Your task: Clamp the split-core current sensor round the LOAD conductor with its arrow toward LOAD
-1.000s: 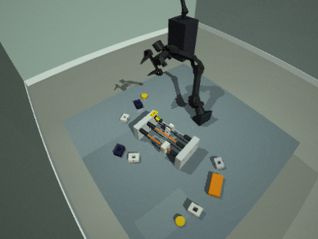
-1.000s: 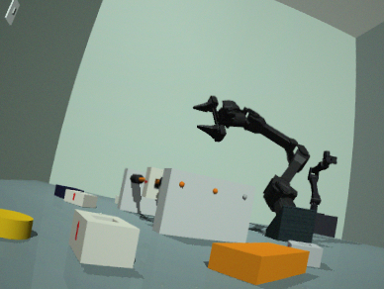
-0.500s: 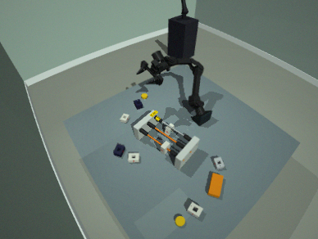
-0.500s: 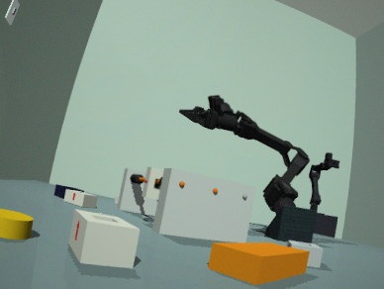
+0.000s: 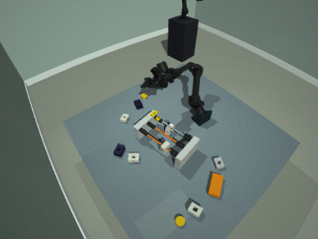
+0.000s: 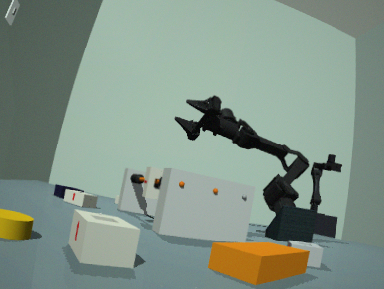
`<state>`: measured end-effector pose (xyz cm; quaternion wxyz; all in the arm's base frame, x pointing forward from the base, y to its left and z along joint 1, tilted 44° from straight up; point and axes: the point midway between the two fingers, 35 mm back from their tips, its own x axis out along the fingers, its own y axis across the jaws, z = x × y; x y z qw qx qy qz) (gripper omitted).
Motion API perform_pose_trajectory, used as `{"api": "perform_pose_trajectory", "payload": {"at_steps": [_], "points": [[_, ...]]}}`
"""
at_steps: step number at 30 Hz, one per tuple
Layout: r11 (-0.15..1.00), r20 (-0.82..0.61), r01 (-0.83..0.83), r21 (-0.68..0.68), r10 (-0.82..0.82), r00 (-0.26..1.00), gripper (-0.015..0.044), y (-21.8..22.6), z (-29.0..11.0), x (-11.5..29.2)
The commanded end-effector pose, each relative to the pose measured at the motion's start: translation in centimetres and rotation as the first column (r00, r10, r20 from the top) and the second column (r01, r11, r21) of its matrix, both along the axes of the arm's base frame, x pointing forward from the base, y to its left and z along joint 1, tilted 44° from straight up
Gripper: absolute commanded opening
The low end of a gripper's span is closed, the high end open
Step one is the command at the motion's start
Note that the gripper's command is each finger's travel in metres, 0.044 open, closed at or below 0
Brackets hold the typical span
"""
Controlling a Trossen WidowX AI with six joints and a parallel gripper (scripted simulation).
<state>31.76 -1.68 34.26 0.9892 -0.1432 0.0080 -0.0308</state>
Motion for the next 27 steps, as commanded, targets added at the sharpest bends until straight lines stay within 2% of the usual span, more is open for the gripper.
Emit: {"api": "perform_pose_trajectory", "payload": {"at_steps": [1,11,14,17,20,22,25,27], "points": [[0.957,0.075,-0.077,0.279,0.059,0.995,0.0440,1.7,-2.0,-0.2],[0.955,0.060,-0.068,0.288,0.053,0.997,0.0440,1.6,-2.2,-0.1],[0.920,-0.140,0.082,0.382,-0.030,0.990,0.0440,1.1,-5.5,1.3],[0.862,-0.384,0.307,0.404,-0.145,0.912,0.0440,0.4,-9.6,1.6],[0.793,-0.576,0.519,0.320,-0.272,0.771,0.0440,-0.3,-12.8,0.7],[0.738,-0.668,0.642,0.209,-0.372,0.645,0.0440,-0.9,-14.3,-0.5],[0.646,-0.718,0.763,-0.004,-0.533,0.448,0.0440,-1.9,-15.2,-2.7],[0.583,-0.689,0.801,-0.137,-0.637,0.345,0.0440,-2.4,-14.7,-3.6]]}}
